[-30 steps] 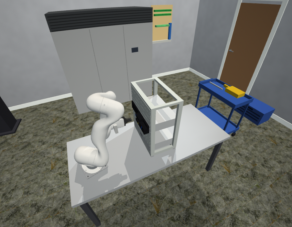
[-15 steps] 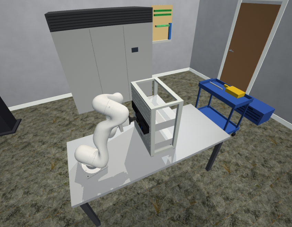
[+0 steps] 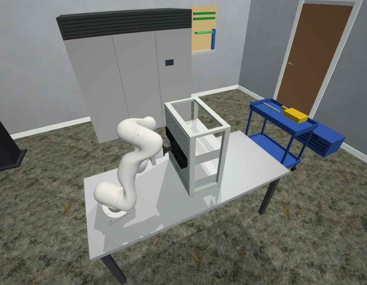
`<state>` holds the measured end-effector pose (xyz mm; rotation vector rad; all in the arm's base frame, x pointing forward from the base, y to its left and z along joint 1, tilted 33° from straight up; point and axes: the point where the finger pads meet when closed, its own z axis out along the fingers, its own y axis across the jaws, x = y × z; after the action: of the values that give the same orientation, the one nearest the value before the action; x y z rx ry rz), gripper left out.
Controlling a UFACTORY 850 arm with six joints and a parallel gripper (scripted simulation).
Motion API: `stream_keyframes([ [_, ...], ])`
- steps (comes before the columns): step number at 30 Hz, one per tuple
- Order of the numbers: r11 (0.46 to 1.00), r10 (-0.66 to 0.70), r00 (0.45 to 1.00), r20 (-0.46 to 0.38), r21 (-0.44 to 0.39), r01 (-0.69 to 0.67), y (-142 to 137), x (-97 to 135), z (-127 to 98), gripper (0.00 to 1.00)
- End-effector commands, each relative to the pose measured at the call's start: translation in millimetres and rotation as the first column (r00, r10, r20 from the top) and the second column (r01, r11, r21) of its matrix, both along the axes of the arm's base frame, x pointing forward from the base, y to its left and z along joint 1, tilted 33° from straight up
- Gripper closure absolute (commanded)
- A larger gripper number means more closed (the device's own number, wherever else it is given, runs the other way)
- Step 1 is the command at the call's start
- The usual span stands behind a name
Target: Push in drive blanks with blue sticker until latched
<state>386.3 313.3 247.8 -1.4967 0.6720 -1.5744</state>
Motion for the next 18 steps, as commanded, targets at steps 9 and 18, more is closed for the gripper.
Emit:
stream_keyframes([
  [9,1.0,0.0,1.0,0.001,0.001,0.0,2.1,9.7,2.1,1.0],
  [18,1.0,0.0,1.0,0.001,0.001,0.0,2.2,10.2,2.2,1.0],
])
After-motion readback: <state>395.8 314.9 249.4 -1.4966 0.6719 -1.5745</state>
